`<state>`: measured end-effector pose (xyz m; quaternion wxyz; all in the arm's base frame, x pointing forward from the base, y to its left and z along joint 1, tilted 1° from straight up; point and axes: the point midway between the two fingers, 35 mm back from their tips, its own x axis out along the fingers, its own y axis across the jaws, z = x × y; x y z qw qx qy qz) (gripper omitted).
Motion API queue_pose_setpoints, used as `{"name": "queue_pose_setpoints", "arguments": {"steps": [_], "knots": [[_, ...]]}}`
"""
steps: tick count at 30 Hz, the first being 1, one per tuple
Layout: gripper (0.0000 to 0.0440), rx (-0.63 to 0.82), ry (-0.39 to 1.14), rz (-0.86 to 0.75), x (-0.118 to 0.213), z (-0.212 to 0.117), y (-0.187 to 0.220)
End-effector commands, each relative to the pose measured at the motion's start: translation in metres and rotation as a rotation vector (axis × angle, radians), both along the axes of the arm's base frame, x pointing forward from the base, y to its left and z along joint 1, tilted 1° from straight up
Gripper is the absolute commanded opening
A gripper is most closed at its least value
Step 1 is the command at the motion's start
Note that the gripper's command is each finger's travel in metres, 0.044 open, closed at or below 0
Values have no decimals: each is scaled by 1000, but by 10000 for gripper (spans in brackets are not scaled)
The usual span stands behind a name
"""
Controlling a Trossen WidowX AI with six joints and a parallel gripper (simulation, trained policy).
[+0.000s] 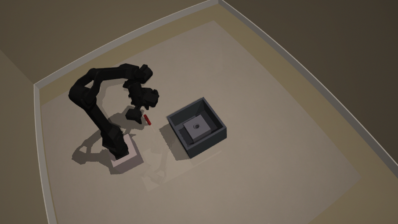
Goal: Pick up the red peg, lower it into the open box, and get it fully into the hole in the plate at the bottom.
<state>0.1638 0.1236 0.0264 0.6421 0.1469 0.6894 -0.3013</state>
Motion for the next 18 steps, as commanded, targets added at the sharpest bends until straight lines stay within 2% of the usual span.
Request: {"name": "queue_pose_setpoints", "arguments": {"steps": [1,9,11,18], "knots": [[440,3,-1,-15,-1,-15,1],[432,16,-27,-21,3,-46,2],[398,16,-24,-22,2,-52,1],[215,-4,6,-34,-4,-70,-3]]}}
